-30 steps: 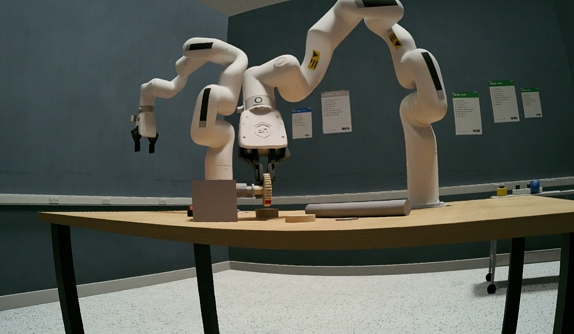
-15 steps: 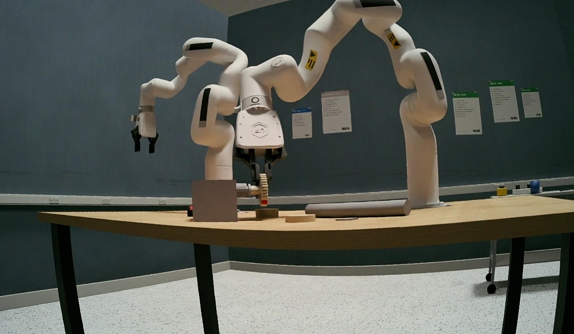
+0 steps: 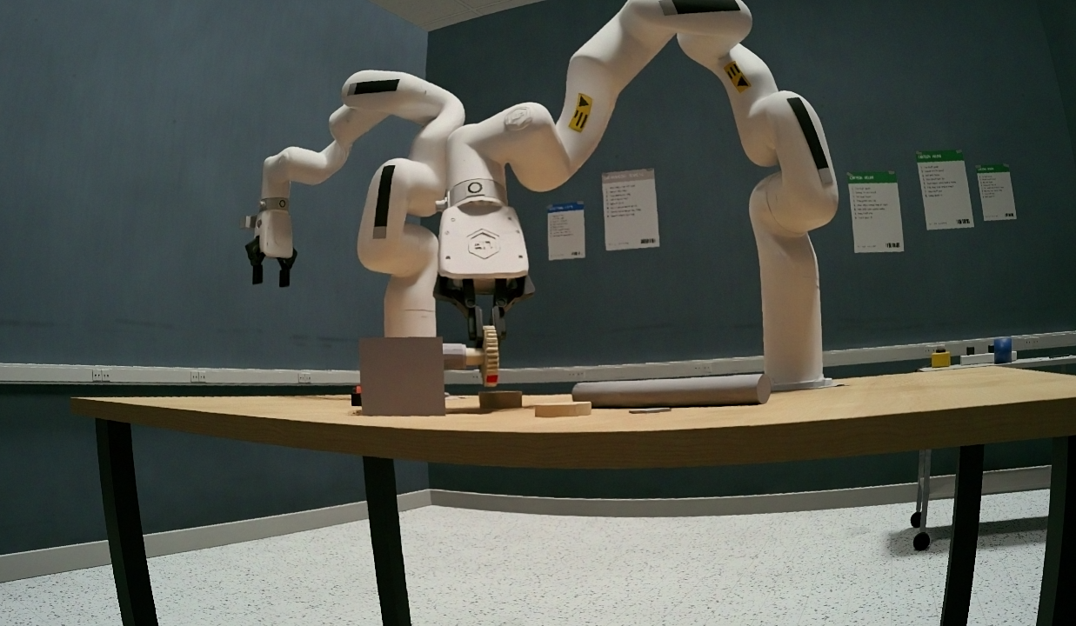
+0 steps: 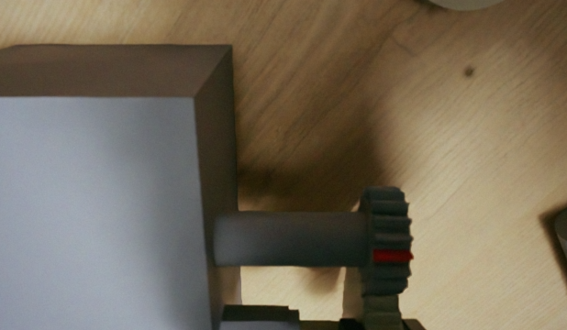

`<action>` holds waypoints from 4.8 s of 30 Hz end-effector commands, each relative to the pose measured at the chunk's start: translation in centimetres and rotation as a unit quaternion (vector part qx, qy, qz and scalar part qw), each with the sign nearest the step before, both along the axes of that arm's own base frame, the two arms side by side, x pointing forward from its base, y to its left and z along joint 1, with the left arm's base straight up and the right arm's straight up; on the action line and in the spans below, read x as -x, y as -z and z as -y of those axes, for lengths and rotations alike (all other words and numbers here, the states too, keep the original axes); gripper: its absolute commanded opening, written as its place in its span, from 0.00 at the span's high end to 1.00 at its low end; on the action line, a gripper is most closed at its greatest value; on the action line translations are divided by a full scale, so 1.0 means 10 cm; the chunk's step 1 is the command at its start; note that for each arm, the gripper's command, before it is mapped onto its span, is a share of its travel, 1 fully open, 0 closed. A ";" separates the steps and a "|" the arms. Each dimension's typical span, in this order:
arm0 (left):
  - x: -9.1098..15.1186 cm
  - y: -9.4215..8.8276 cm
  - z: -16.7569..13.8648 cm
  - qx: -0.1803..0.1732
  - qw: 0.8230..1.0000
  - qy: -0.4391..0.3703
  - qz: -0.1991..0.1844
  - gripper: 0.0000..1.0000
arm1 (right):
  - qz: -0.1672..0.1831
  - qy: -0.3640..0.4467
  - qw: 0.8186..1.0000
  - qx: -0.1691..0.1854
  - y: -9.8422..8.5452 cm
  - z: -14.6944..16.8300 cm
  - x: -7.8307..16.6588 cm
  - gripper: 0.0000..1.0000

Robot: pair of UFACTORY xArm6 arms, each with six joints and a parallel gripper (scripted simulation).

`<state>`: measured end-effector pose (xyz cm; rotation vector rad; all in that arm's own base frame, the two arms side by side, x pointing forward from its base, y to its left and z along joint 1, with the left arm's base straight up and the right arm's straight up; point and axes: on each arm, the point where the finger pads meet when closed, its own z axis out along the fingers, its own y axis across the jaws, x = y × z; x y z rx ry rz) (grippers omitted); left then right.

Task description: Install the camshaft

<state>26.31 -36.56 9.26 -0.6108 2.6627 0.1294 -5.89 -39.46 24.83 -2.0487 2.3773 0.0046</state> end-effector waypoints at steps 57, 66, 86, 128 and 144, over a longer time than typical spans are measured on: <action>-0.01 -0.02 0.02 0.002 1.000 0.000 0.001 0.68 | 0.000 0.000 1.000 0.002 -0.02 0.01 0.00 0.00; 0.02 -0.10 0.03 0.002 1.000 0.000 0.001 0.68 | 0.000 0.000 1.000 0.002 -0.02 0.01 0.00 0.00; 0.17 -0.45 0.10 0.002 1.000 0.000 0.001 0.68 | 0.000 0.000 1.000 0.002 -0.02 0.01 0.00 0.00; 0.18 -1.04 0.10 0.002 1.000 0.000 0.001 0.68 | 0.000 0.000 1.000 0.002 -0.02 0.01 0.00 0.00; 0.18 -1.07 0.10 0.002 1.000 0.000 0.001 0.68 | 0.000 0.000 1.000 0.002 -0.02 0.01 0.00 0.00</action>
